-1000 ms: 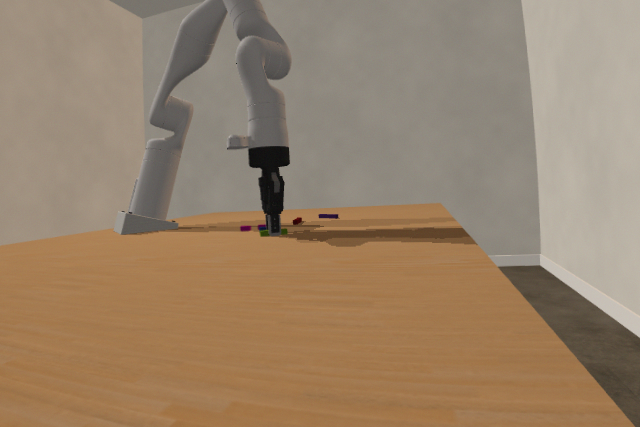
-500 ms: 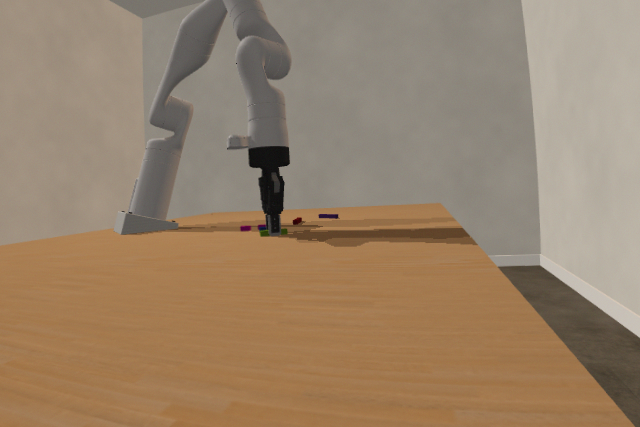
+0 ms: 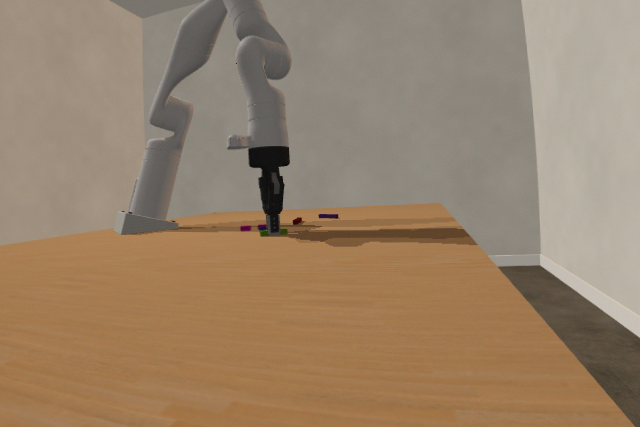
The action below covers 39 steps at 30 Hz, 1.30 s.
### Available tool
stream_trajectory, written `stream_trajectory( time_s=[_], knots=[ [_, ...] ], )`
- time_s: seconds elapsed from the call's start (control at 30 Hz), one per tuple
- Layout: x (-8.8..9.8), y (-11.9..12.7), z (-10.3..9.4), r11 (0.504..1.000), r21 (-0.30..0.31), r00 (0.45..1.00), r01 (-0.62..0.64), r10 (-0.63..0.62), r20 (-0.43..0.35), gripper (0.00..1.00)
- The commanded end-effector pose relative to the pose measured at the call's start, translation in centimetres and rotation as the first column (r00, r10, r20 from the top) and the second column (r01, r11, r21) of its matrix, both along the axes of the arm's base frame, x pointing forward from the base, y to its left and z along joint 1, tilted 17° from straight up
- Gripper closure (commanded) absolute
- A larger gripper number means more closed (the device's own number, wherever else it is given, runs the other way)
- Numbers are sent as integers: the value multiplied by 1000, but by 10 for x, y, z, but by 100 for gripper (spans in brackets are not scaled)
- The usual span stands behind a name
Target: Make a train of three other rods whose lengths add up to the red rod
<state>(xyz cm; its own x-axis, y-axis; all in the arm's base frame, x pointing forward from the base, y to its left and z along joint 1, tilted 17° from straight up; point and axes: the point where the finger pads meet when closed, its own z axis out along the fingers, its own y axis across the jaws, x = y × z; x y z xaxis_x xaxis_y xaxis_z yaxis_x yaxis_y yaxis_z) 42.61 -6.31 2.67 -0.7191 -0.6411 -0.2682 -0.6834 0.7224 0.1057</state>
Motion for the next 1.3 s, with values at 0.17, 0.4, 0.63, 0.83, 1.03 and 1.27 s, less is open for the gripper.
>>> stream_trajectory(
  time_s=[0.17,0.4,0.63,0.83,1.03,1.27],
  knots=[
    [0,0,1,1000,-1,1000,0,0,1,95],
    [0,0,1,1000,-1,1000,0,0,1,95],
    [0,0,1,1000,-1,1000,0,0,1,95],
    [-2,-6,20,1000,-1,1000,0,0,1,95],
    [-6,-13,47,1000,-1,1000,0,0,1,95],
    [-11,-24,90,1000,-1,1000,0,0,1,95]
  ],
)
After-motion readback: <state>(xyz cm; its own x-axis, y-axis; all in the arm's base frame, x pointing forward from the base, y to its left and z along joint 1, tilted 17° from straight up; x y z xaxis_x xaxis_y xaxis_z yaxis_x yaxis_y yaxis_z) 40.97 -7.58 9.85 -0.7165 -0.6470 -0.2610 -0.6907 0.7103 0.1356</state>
